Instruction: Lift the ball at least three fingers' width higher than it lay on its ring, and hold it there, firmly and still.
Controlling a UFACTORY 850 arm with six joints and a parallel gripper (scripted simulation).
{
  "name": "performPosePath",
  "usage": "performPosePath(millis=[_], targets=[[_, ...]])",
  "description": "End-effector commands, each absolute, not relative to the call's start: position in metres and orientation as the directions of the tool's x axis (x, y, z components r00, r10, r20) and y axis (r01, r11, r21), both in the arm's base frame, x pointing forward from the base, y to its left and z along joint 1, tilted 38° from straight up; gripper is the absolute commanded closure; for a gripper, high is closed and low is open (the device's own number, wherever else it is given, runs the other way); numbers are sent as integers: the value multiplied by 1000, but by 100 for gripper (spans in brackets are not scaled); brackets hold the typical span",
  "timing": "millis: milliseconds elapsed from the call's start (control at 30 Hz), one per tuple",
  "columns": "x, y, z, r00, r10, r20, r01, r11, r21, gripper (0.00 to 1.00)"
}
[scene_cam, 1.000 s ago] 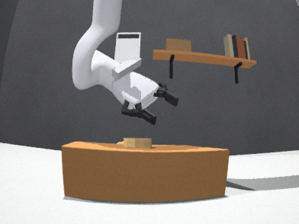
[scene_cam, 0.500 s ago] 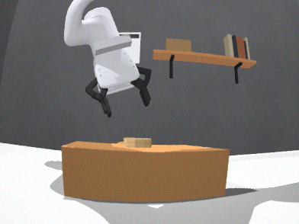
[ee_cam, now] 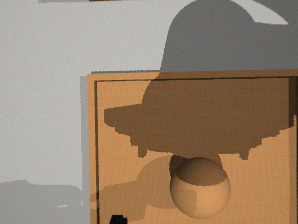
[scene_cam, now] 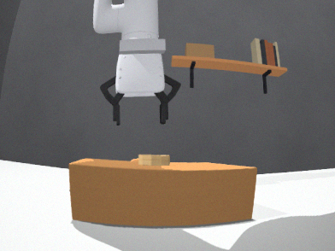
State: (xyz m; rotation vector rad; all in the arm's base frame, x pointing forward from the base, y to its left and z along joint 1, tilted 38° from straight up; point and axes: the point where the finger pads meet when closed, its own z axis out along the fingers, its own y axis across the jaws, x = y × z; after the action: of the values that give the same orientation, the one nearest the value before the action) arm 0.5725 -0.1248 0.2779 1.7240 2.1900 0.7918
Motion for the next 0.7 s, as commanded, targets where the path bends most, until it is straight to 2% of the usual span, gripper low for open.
performPosePath(millis=[0, 433, 667], targets=[[576, -122, 280, -280, 951, 129, 783, 148, 604, 0], [579, -121, 275, -280, 951, 129, 782, 148, 605, 0], [621, -99, 214, -279, 952, 129, 784, 149, 603, 0]])
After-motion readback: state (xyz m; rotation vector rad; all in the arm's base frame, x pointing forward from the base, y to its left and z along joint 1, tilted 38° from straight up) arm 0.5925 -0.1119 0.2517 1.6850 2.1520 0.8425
